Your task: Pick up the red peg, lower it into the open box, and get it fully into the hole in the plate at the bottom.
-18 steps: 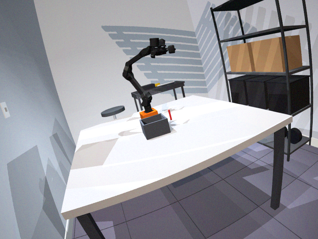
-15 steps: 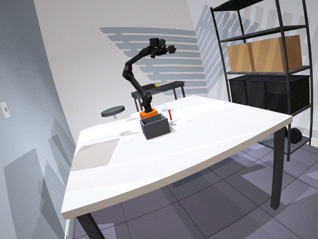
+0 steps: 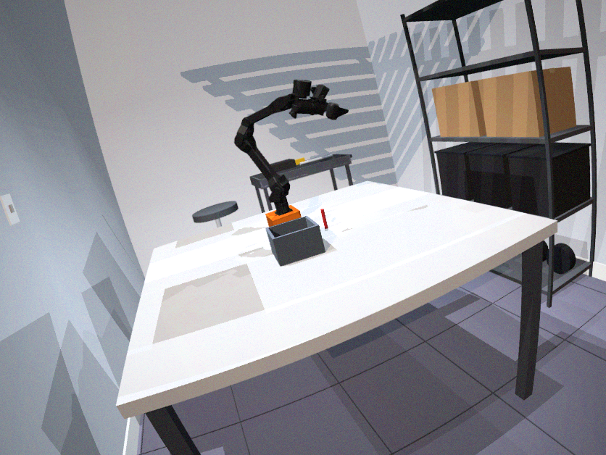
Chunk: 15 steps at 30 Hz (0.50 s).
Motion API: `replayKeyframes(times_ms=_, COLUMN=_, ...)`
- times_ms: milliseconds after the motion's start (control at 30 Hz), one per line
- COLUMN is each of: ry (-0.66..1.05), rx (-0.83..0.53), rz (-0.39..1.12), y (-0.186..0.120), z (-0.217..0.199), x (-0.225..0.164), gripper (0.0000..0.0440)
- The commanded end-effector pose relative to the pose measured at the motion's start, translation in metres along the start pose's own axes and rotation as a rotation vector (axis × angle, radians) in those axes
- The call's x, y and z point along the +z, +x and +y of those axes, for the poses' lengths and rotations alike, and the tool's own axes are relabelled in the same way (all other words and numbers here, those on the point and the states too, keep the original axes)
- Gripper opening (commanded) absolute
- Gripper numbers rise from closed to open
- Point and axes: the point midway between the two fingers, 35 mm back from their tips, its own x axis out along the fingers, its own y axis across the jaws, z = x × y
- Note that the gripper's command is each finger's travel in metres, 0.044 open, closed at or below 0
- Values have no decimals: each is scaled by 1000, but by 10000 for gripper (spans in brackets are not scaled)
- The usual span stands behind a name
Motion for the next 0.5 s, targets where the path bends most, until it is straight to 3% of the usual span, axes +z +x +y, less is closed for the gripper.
replayKeyframes(times_ms=0, ry=105, rx=-76, rz=45, y=4, z=-19, x=-17, gripper=440)
replayKeyframes(times_ms=467, ry=478, rx=-346, rz=196, y=6, z=-72, x=-83, gripper=440)
